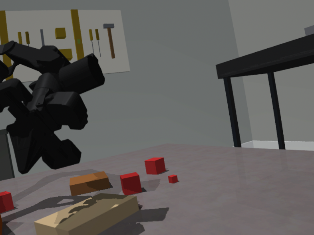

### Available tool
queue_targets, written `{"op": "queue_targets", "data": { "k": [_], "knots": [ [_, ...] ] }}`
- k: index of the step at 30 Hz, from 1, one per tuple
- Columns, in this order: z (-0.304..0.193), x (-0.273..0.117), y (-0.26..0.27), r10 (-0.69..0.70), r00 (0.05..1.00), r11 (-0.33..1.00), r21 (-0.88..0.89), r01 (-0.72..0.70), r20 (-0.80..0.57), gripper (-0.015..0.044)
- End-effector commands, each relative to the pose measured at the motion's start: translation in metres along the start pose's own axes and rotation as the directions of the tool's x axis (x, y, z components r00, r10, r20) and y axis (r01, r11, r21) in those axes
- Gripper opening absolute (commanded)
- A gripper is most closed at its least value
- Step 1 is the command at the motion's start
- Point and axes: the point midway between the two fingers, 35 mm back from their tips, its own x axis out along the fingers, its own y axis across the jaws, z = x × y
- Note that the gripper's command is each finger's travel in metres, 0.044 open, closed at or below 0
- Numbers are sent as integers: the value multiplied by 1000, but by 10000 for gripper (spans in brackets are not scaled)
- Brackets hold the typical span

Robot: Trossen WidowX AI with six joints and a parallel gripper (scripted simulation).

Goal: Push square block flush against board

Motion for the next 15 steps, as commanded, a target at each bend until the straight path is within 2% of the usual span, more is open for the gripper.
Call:
{"op": "queue_targets", "data": {
  "k": [1, 15],
  "knots": [
    [9, -18, 16, 44, 998, 994, -104, -38, 48, 0],
    [18, -74, 84, 216, 967, 862, -491, -122, 139, 0]
  ]
}}
